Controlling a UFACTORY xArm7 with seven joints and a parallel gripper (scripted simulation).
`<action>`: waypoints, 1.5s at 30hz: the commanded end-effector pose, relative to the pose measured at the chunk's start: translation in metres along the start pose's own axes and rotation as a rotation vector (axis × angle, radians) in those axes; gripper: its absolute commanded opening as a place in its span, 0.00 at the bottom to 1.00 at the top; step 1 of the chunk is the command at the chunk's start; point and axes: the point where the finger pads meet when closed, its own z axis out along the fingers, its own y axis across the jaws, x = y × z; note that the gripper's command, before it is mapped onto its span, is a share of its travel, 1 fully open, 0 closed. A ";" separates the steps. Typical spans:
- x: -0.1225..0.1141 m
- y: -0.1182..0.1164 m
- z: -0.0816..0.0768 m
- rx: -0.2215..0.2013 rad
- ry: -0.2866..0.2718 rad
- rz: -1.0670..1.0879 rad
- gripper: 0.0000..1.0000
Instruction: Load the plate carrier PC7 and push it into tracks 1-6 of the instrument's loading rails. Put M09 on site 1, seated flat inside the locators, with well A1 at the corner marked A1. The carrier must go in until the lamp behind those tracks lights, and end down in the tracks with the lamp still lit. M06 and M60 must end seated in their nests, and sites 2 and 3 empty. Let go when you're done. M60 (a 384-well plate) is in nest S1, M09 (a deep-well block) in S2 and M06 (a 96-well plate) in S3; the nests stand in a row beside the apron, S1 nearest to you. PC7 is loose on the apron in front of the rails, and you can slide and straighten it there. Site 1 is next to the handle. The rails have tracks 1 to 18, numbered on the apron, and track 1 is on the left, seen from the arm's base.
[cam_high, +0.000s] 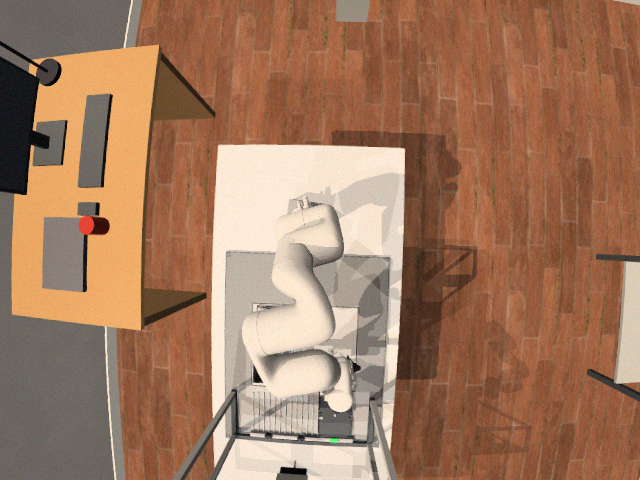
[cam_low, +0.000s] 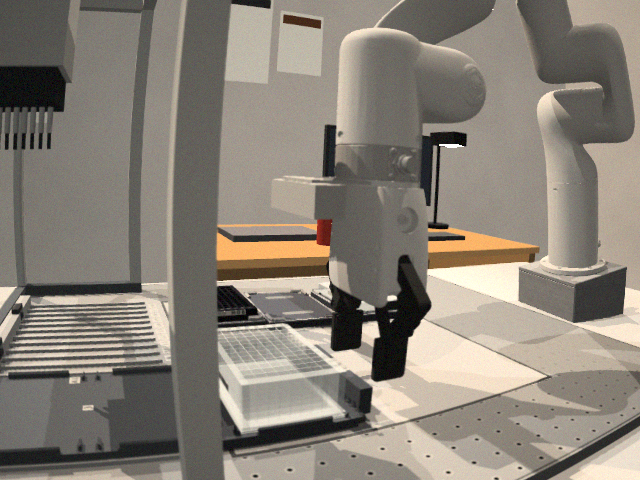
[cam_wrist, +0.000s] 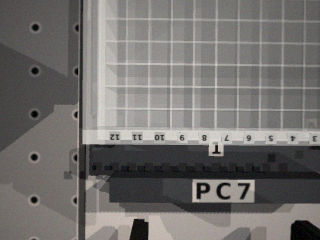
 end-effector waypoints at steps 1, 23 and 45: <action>0.002 -0.001 -0.010 0.001 0.004 0.000 0.82; 0.002 -0.001 -0.040 0.001 0.004 0.000 0.82; 0.002 0.000 -0.073 0.001 0.005 0.000 0.82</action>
